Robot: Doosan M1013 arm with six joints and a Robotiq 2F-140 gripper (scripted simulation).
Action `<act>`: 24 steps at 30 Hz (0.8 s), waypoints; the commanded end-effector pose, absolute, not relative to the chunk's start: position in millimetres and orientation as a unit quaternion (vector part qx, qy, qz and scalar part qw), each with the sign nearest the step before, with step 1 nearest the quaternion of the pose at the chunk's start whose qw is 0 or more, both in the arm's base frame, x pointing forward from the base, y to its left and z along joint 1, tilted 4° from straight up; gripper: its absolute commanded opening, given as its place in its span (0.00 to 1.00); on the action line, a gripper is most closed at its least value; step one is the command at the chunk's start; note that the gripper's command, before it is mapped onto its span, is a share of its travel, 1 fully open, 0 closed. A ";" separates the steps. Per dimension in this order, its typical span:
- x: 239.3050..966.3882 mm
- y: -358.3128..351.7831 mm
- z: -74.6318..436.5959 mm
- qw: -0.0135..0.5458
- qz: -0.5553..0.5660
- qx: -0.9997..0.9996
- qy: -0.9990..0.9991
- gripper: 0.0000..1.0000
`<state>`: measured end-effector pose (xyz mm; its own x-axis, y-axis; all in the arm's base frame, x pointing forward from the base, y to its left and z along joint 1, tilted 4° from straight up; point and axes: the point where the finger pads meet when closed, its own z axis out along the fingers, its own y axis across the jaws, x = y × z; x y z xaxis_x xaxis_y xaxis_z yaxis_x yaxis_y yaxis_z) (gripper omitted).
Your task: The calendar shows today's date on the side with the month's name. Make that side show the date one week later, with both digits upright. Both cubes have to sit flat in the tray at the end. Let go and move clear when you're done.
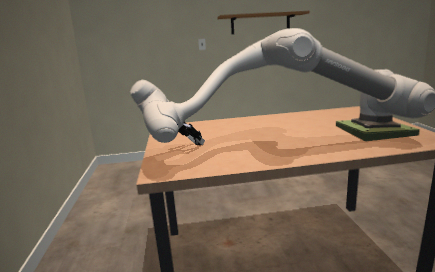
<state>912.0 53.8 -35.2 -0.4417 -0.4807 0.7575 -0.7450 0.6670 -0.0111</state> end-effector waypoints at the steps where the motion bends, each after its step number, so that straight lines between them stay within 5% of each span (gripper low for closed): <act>1: 912.0 53.8 -34.9 0.378 0.175 0.369 -0.831 0.35; 2: 912.0 53.8 -34.9 0.378 0.175 0.369 -0.831 0.35; 3: 912.0 53.8 -34.9 0.378 0.175 0.369 -0.831 0.24; 24: 912.0 53.8 -34.9 0.378 0.175 0.369 -0.831 0.24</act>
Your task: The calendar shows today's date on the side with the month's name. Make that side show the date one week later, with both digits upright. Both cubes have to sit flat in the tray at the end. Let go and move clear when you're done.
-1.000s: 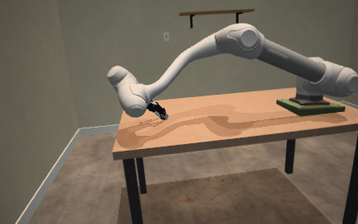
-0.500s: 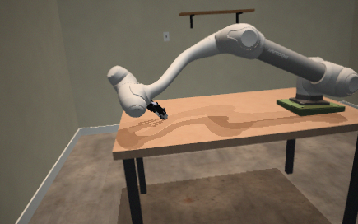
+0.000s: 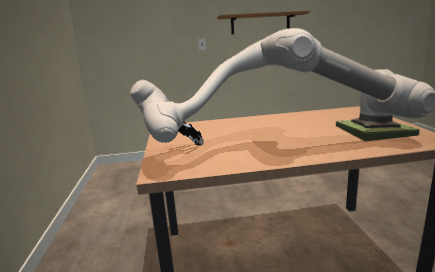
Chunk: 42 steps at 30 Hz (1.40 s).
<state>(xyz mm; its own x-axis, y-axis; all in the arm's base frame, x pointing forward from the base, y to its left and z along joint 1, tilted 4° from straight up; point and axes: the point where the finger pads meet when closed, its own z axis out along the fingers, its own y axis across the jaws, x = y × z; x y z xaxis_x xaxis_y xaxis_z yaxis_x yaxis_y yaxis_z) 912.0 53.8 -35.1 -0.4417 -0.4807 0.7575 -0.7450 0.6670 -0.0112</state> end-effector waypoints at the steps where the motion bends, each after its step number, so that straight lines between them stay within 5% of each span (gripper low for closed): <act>1: 912.0 53.8 -34.9 0.378 0.175 0.369 -0.831 0.24; 20: 912.2 54.0 -31.3 0.378 0.175 0.369 -0.831 0.24; 42: 914.8 58.1 33.5 0.378 0.175 0.369 -0.831 0.24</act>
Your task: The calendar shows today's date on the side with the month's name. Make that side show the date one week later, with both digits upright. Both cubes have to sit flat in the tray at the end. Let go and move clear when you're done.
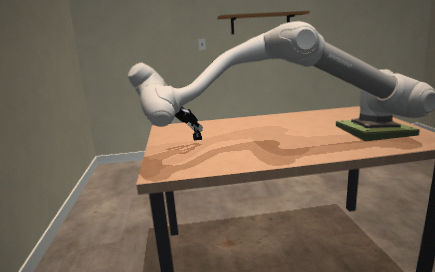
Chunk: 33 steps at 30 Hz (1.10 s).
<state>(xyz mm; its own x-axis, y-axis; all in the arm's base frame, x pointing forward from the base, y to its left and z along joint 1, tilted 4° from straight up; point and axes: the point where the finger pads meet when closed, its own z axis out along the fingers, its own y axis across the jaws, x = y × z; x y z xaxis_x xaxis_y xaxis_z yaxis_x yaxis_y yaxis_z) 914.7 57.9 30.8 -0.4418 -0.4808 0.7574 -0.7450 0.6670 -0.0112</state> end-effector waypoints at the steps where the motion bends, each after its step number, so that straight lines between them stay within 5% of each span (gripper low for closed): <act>1: 914.9 58.1 34.3 0.378 0.175 0.369 -0.831 0.24; 14: 915.0 58.0 34.9 0.376 0.174 0.370 -0.832 0.24; 24: 913.3 56.1 37.1 0.269 0.126 0.388 -0.872 0.24; 33: 911.3 53.3 39.2 0.252 0.118 0.392 -0.877 0.24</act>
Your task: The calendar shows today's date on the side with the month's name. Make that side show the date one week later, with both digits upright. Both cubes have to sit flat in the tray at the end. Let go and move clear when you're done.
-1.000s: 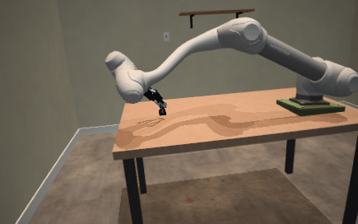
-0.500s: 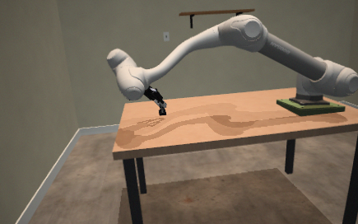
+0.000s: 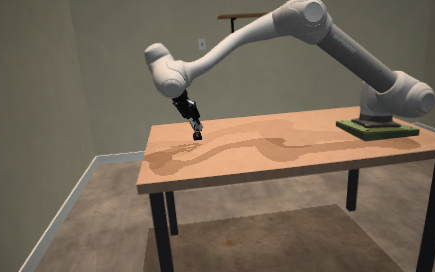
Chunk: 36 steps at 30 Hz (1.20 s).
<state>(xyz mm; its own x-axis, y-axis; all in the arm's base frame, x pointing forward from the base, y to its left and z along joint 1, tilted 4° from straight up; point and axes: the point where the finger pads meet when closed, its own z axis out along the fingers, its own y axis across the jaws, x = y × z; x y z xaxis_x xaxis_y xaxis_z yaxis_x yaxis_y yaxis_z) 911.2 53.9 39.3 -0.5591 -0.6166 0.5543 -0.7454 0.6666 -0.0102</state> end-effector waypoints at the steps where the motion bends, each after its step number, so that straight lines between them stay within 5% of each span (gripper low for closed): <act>1: 911.2 52.8 38.9 0.242 0.113 0.394 -0.880 0.24; 8: 909.2 51.8 41.1 0.153 0.074 0.401 -0.900 0.24; 16: 906.8 49.3 42.4 0.143 0.069 0.403 -0.901 0.24; 25: 904.7 47.0 43.4 0.035 0.021 0.408 -0.912 0.24; 36: 900.8 45.5 42.0 -0.007 -0.003 0.412 -0.911 0.24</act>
<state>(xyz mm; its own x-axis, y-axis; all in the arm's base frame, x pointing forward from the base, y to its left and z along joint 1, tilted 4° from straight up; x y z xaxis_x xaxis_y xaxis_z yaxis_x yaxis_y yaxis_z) 901.5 44.7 43.1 -0.6646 -0.7463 0.0363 -0.7469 0.6649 -0.0057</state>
